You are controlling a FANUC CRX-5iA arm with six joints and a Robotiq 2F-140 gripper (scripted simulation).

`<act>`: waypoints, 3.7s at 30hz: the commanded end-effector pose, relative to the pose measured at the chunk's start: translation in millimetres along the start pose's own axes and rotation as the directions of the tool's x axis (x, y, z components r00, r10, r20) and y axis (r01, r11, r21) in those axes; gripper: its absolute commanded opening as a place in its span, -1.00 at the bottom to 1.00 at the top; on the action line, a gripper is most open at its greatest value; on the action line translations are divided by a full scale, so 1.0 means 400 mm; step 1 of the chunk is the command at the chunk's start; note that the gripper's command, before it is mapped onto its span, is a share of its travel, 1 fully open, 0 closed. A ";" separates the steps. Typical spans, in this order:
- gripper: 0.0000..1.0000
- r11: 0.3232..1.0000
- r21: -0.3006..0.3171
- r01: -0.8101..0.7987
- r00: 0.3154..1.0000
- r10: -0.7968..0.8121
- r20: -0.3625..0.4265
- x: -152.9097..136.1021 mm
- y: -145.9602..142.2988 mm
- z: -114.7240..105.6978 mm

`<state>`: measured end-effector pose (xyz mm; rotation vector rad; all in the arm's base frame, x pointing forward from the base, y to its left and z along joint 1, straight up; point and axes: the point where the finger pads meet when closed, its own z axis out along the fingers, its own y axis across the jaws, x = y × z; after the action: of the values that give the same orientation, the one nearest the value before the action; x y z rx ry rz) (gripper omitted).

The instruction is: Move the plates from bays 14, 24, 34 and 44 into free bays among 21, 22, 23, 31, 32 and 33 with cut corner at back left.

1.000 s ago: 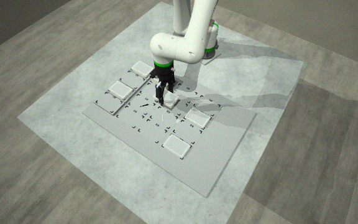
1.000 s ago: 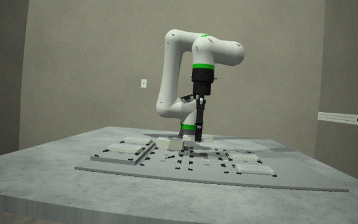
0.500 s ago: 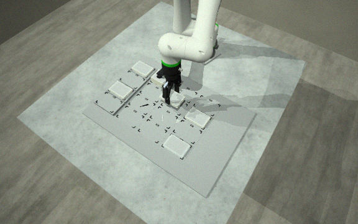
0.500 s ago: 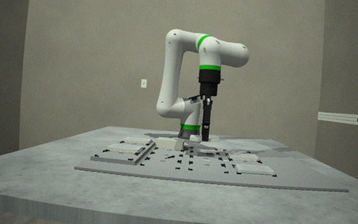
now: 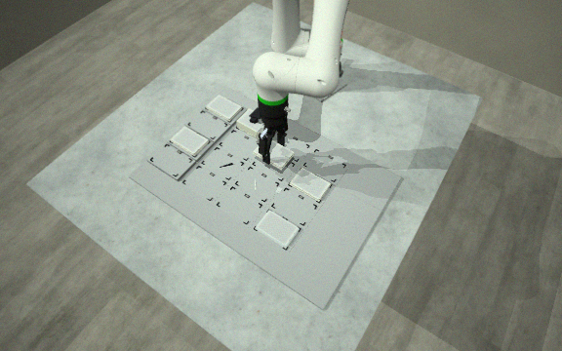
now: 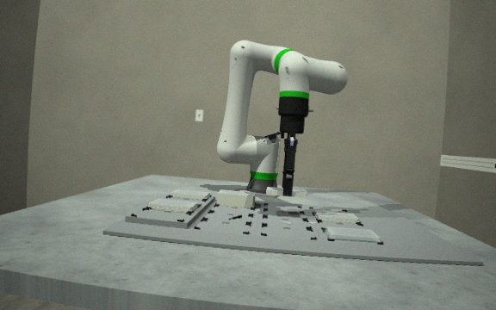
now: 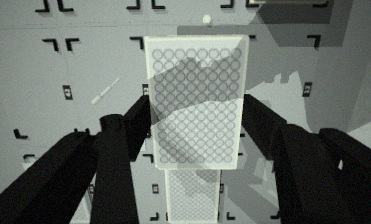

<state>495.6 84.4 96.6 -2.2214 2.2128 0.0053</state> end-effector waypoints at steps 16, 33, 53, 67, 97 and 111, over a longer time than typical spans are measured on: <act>-0.80 1.000 0.001 0.000 1.000 0.000 0.000 0.002 -0.002 0.051; -0.80 1.000 0.001 0.000 1.000 0.000 0.000 0.002 -0.003 0.101; -0.80 1.000 0.001 0.000 1.000 0.000 0.000 0.002 -0.003 0.127; -0.80 1.000 0.001 0.000 1.000 0.000 0.000 0.003 -0.003 0.127; -0.80 1.000 0.001 0.000 1.000 0.000 0.000 0.003 -0.003 0.131; -0.80 1.000 0.001 0.000 1.000 0.000 0.000 0.003 -0.003 0.141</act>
<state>496.3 83.7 40.0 -2.2218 2.2134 0.0058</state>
